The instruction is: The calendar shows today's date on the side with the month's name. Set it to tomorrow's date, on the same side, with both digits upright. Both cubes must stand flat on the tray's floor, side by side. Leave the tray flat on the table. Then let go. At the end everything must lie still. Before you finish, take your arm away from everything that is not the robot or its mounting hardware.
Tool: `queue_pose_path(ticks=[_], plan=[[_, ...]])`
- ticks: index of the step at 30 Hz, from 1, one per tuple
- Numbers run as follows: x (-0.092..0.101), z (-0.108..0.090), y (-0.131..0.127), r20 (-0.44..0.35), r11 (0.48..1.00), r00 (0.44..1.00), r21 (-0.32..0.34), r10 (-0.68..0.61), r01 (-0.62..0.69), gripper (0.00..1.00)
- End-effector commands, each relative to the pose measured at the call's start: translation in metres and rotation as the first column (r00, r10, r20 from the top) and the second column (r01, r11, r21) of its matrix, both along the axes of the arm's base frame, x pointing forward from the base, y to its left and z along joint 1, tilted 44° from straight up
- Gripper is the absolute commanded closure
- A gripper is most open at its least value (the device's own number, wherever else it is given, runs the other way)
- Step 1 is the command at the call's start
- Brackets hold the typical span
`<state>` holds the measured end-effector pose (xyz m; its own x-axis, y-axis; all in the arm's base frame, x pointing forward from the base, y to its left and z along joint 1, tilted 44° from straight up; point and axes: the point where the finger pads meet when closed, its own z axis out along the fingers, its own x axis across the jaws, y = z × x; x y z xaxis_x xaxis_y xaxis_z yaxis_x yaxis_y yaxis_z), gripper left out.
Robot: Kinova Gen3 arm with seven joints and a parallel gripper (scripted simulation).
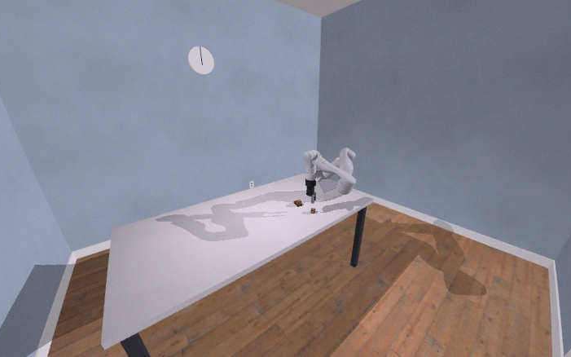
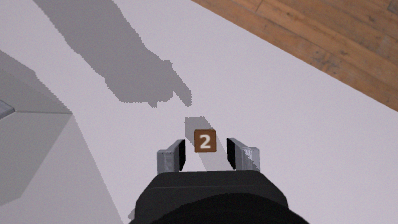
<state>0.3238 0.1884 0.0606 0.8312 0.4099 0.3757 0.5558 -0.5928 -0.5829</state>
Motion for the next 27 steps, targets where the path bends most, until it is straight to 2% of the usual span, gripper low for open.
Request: queue_pose_path(ticks=[1, 27], plan=[[0.0, 0.0, 0.0, 0.001, 1.0, 1.0, 0.0, -0.001, 0.001, 0.13], [0.0, -0.012, 0.011, 0.002, 1.0, 1.0, -0.001, -0.001, 0.001, 0.13]])
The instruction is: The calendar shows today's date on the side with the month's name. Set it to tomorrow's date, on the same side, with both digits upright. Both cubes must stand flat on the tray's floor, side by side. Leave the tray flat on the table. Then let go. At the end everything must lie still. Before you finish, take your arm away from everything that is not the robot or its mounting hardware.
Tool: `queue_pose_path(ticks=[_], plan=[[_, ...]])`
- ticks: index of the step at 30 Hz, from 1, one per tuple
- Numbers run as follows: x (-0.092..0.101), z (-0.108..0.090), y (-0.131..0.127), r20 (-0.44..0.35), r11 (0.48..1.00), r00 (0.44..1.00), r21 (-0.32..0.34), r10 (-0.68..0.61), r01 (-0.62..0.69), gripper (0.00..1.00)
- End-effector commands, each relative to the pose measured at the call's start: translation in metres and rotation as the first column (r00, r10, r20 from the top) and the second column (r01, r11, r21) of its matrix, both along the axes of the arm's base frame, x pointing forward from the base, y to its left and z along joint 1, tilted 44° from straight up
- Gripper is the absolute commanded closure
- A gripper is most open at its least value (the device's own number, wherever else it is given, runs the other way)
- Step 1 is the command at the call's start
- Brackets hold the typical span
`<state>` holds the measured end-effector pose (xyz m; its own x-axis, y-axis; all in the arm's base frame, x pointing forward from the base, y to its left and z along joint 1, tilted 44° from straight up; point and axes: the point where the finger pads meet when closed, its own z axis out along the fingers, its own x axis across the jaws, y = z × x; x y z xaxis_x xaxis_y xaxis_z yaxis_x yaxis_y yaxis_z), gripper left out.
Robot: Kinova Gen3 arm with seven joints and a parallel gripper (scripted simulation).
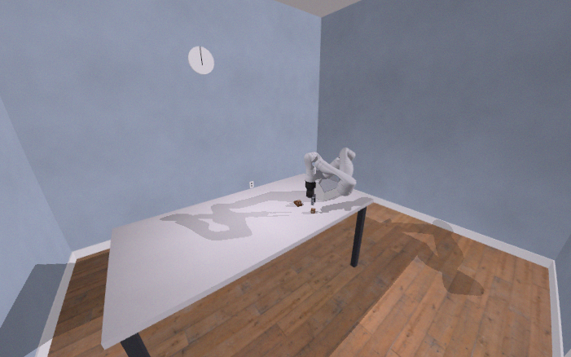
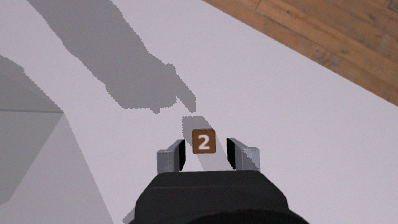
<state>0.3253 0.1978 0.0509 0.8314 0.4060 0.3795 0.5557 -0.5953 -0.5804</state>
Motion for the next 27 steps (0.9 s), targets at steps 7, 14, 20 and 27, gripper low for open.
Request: queue_pose_path(ticks=[7, 14, 20, 27], plan=[[-0.002, -0.01, 0.01, -0.003, 1.0, 1.0, -0.001, 0.003, -0.003, 0.13], [-0.002, -0.016, 0.015, -0.003, 1.0, 1.0, -0.001, 0.003, -0.003, 0.13], [-0.002, -0.021, 0.021, -0.003, 1.0, 1.0, -0.001, 0.003, -0.003, 0.13], [-0.002, -0.025, 0.025, -0.003, 1.0, 1.0, -0.001, 0.003, -0.003, 0.13]])
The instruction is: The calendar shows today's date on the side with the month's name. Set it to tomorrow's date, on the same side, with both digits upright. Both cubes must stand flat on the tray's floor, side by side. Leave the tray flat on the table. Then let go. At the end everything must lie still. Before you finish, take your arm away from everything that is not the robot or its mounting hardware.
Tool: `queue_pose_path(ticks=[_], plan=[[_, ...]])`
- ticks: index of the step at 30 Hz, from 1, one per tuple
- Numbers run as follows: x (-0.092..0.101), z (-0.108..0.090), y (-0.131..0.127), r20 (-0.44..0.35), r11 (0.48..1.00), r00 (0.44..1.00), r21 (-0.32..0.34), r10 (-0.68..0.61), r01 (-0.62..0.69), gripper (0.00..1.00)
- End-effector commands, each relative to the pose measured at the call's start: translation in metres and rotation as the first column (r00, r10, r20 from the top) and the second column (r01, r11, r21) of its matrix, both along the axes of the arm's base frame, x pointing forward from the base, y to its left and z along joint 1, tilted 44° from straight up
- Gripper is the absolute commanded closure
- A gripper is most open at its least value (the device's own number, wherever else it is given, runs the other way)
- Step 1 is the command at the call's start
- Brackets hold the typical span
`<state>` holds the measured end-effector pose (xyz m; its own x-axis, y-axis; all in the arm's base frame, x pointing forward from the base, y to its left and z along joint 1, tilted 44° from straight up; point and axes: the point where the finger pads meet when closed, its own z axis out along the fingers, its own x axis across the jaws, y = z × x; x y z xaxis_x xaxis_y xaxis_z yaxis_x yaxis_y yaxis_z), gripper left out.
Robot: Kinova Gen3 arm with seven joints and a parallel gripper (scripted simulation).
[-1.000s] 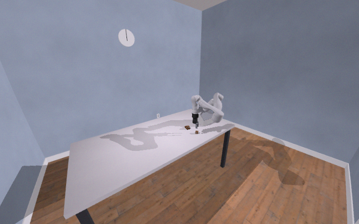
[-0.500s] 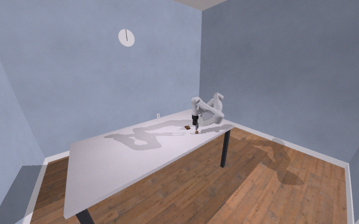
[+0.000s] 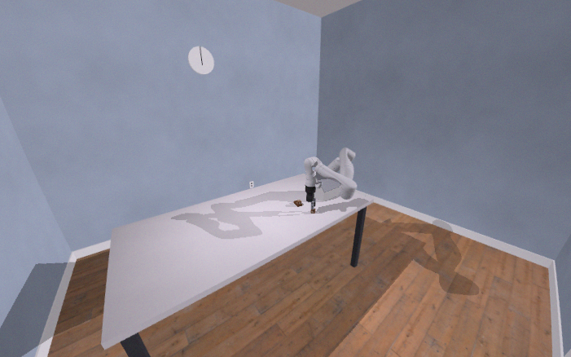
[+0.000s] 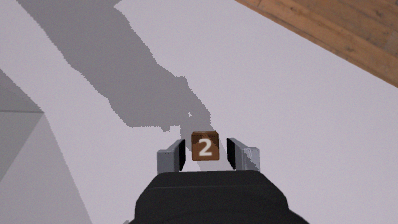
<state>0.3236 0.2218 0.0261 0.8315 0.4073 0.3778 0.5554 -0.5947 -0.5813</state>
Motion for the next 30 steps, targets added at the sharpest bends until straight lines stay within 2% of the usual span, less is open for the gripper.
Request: queue_pose_path(ticks=[1, 30], plan=[[-0.0007, -0.0005, 0.0006, -0.001, 1.0, 1.0, -0.001, 0.002, -0.002, 0.13], [-0.0008, -0.0027, 0.0027, -0.001, 1.0, 1.0, -0.001, 0.002, -0.002, 0.13]])
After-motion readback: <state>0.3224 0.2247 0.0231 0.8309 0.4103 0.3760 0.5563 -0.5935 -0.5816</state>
